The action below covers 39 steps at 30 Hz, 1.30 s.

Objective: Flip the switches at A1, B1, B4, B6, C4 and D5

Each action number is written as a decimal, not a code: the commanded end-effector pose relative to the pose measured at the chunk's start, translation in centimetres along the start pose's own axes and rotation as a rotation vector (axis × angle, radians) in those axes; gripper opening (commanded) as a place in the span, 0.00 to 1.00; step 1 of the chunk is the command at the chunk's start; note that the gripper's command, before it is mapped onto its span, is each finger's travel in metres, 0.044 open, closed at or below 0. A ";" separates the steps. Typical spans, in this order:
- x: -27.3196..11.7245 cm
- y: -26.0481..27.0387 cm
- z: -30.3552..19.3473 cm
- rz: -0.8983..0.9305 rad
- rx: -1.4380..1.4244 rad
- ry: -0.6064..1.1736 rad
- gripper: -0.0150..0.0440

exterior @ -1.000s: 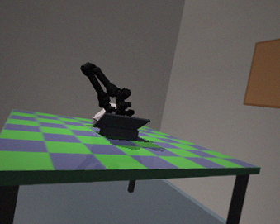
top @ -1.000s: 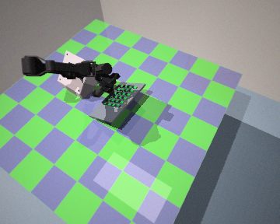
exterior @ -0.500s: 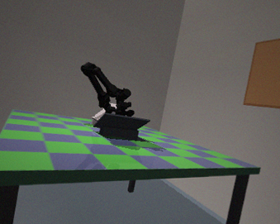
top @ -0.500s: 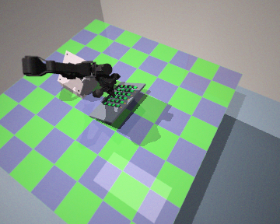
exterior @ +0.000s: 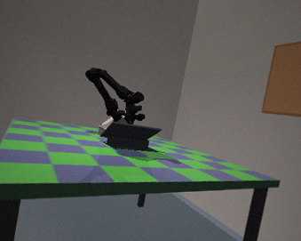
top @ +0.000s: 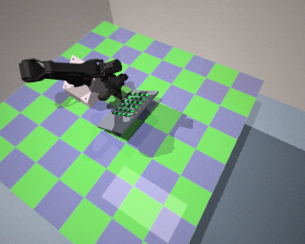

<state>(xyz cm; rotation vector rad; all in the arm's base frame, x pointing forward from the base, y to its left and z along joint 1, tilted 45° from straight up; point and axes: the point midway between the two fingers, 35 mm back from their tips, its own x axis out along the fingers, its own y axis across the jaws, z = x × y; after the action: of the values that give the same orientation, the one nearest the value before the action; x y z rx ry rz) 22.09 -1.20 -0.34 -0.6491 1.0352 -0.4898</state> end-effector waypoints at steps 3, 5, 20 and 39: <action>-3.0 -0.6 0.3 -0.013 0.011 -0.006 0.25; -3.0 -0.6 0.3 -0.013 0.011 -0.006 0.25; 0.4 -3.8 -1.8 -0.016 0.009 0.020 0.25; 2.4 -3.9 -1.8 -0.017 0.009 0.020 0.25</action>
<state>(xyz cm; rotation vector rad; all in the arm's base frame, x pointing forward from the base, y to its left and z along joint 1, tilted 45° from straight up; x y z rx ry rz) 21.32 -5.79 0.63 -0.6403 1.0354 -0.5225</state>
